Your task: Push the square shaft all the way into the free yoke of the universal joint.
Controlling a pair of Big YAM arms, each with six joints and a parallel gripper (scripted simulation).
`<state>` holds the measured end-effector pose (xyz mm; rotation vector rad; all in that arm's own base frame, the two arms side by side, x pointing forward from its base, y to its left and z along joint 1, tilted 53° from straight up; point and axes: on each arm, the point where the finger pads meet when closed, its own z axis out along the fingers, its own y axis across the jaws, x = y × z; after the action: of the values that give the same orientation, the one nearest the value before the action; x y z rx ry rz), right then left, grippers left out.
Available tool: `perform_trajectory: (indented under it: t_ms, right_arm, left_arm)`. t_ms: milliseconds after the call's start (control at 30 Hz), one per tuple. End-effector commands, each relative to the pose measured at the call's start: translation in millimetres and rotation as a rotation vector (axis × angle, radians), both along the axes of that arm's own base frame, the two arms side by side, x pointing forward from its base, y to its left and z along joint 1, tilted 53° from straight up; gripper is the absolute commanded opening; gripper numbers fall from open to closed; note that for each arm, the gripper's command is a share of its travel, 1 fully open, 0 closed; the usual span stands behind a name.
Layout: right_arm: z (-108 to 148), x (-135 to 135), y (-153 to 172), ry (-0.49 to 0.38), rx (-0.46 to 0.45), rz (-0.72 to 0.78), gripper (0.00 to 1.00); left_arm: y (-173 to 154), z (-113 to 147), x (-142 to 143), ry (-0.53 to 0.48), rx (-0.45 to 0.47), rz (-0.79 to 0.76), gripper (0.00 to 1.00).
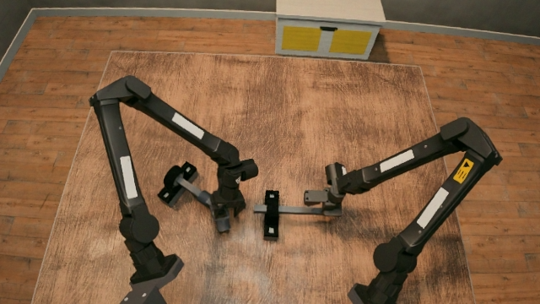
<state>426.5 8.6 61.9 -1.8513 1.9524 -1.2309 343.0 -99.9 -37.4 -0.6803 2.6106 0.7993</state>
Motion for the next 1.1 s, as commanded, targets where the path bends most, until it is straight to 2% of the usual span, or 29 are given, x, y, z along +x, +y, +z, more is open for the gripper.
perform_trajectory:
  t_ms: [0,33,167,300,400,733,867,967,1067]
  right_arm:
    - [3.8,0.9,2.0,-0.012,0.002,0.005,0.19]
    - [3.8,0.9,2.0,-0.012,0.002,0.005,0.19]
    - [3.8,0.9,2.0,-0.012,0.002,0.005,0.19]
    - [3.8,0.9,2.0,-0.012,0.002,0.005,0.19]
    - [3.8,0.9,2.0,-0.012,0.002,0.005,0.19]
    - [3.8,0.9,2.0,-0.012,0.002,0.005,0.19]
    - [3.8,0.9,2.0,-0.012,0.002,0.005,0.19]
    - [3.8,0.9,2.0,-0.012,0.002,0.005,0.19]
    - [3.8,0.9,2.0,-0.012,0.002,0.005,0.19]
  left_arm:
    - [-13.7,5.5,-0.5,0.042,-0.001,-0.125,0.75]
    - [-21.2,3.5,-1.4,0.061,-0.02,-0.173,0.75]
    - [-35.0,-16.2,-13.3,0.244,-0.033,-0.315,0.75]
    - [-62.0,1.2,-0.7,0.266,-0.057,-0.493,0.75]
    - [-66.4,3.8,0.9,0.278,-0.051,-0.538,0.75]
    - [-70.8,-1.5,6.6,0.449,0.118,-0.93,0.75]
    - [-70.6,-2.3,9.1,0.513,0.191,-1.059,0.75]
    - [-68.8,-2.7,10.3,0.533,0.204,-1.087,0.75]
    - [-69.3,-3.3,11.3,0.599,0.28,-1.204,0.75]
